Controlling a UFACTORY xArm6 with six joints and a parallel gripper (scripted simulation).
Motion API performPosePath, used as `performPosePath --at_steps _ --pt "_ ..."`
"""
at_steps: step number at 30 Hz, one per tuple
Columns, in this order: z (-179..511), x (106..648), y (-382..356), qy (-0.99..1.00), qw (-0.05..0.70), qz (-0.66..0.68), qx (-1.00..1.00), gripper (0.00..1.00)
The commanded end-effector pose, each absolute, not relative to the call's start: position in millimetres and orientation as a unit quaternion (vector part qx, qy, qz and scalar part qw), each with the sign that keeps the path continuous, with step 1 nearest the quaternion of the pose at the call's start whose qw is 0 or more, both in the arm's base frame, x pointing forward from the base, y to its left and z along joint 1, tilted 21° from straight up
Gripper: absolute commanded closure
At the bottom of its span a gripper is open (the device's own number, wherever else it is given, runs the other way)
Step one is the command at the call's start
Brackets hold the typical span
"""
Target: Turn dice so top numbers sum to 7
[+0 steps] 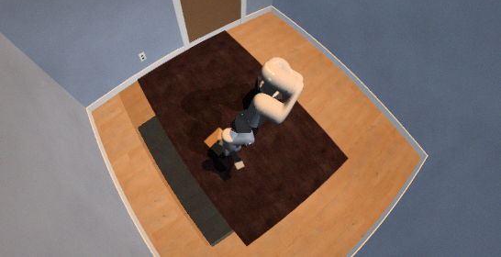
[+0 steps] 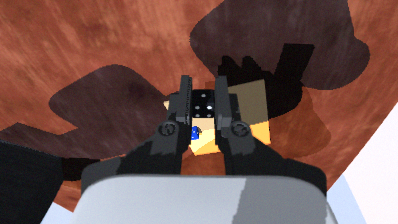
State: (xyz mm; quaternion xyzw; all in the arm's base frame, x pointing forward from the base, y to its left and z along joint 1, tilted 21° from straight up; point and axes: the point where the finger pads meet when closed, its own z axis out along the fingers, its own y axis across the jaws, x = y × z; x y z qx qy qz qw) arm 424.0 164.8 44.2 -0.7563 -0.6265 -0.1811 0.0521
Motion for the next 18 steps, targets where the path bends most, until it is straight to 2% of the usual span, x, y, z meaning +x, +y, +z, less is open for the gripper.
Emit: performPosePath --at_steps 1,7,18 --pt "45.4 424.7 164.1 -0.626 0.066 -0.199 -0.751 0.89" --pt "44.5 424.2 162.6 -0.618 0.122 -0.268 -0.729 0.89" --pt "44.4 424.4 160.4 -0.604 0.175 -0.336 -0.702 0.89"
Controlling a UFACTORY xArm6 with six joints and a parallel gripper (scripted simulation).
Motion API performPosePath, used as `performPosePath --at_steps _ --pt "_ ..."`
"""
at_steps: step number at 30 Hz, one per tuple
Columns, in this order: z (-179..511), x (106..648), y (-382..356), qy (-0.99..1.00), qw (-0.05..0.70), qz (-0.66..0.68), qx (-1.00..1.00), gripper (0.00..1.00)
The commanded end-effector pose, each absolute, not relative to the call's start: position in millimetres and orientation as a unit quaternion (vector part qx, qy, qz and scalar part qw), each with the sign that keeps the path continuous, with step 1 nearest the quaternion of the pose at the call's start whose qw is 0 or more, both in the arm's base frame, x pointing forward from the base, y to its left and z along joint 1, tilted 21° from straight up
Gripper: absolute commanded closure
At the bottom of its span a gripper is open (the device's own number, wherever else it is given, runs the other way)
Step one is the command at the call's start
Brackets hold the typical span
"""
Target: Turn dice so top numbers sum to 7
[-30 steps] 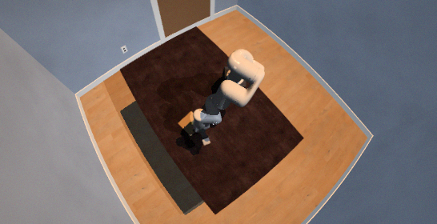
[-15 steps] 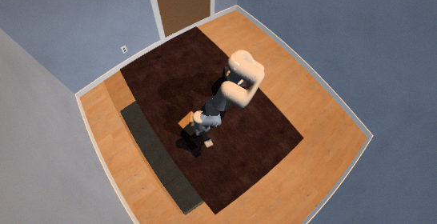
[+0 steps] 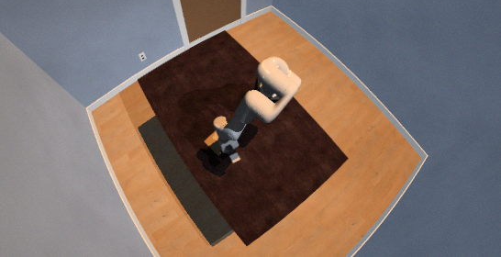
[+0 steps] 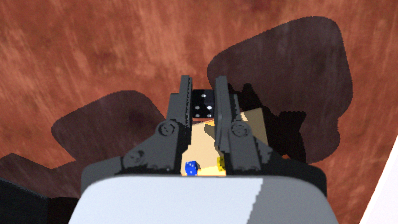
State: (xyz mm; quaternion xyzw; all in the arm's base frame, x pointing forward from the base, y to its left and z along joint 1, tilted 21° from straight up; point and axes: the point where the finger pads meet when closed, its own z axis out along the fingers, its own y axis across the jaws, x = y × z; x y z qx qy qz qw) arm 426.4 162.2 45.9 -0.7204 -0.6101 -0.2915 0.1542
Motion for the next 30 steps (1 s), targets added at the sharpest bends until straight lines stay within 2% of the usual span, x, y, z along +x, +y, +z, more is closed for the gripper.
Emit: performPosePath --at_steps 1,14,30 --pt "43.2 423.8 159.7 -0.599 0.196 -0.356 -0.691 0.89" --pt "42.9 423.8 154.6 -0.558 0.291 -0.467 -0.621 0.89" --pt "35.9 425.5 155.9 -0.552 0.300 -0.478 -0.613 0.89"
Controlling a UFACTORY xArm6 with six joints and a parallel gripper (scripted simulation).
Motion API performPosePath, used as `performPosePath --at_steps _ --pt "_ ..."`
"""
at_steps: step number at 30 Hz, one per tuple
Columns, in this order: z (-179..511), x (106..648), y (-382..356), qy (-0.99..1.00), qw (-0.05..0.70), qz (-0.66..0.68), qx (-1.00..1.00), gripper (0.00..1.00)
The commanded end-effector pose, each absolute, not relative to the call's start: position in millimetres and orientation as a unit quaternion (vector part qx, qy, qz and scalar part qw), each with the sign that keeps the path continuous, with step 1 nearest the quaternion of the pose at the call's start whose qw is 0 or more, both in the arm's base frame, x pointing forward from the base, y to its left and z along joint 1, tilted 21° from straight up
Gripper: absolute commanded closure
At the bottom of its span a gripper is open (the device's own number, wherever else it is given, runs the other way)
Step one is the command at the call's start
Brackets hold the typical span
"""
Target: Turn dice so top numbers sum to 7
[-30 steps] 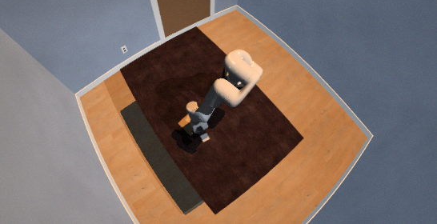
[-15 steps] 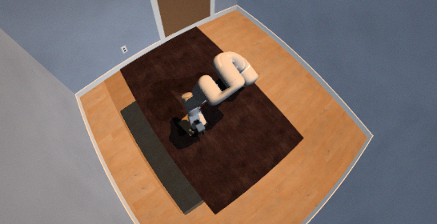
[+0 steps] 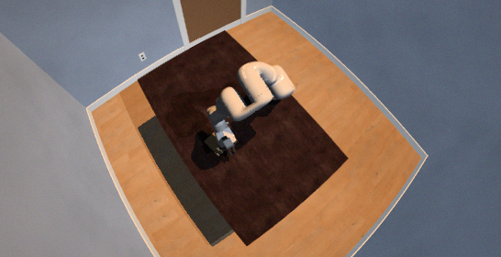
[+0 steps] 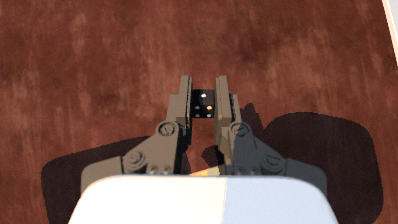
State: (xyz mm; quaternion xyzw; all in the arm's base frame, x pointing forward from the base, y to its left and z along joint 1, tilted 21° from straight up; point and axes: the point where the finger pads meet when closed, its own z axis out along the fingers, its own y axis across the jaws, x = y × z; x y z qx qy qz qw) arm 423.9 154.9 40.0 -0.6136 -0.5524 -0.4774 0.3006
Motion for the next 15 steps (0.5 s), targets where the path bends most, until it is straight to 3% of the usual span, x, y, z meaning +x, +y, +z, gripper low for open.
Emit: performPosePath --at_steps 1,15 --pt "34 426 157 -0.552 0.300 -0.478 -0.613 0.89" --pt "-7 436 169 -0.552 0.300 -0.478 -0.613 0.89"
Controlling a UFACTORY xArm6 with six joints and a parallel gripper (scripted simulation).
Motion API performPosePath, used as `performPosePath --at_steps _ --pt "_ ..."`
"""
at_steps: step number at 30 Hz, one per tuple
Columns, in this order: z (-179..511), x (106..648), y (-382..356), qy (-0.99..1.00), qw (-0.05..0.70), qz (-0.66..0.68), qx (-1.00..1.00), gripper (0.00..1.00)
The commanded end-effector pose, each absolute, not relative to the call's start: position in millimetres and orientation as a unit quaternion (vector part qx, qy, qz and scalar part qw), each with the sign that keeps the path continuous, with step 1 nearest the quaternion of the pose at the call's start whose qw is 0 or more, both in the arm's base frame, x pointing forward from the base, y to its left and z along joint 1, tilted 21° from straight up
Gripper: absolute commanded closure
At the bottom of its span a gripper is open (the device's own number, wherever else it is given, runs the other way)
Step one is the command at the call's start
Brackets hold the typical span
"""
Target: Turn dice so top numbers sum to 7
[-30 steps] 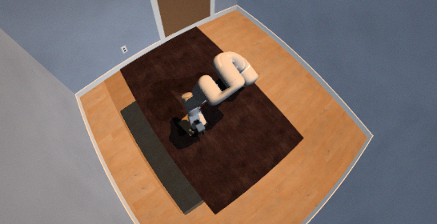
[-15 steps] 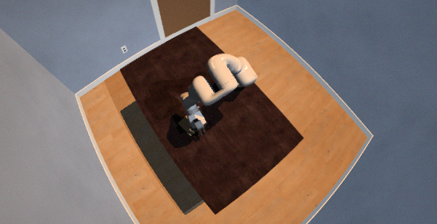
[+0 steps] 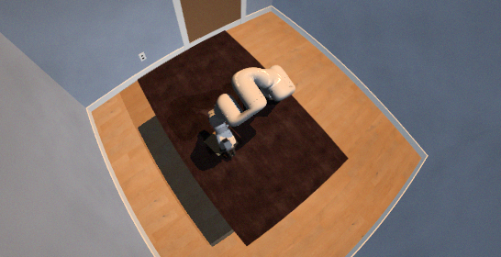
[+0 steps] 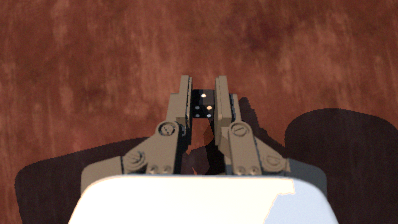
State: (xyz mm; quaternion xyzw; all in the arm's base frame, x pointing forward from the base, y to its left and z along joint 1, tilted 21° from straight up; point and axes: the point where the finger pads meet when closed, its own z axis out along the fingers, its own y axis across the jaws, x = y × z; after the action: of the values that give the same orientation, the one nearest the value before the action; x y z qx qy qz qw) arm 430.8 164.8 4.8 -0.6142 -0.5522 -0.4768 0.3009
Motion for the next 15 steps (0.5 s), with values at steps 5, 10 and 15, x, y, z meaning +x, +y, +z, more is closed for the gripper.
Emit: performPosePath --at_steps 5,10,15 --pt "-17 438 171 -0.552 0.300 -0.478 -0.613 0.89" --pt "-27 440 174 -0.552 0.300 -0.478 -0.613 0.89" --pt "-29 441 175 -0.552 0.300 -0.478 -0.613 0.89"
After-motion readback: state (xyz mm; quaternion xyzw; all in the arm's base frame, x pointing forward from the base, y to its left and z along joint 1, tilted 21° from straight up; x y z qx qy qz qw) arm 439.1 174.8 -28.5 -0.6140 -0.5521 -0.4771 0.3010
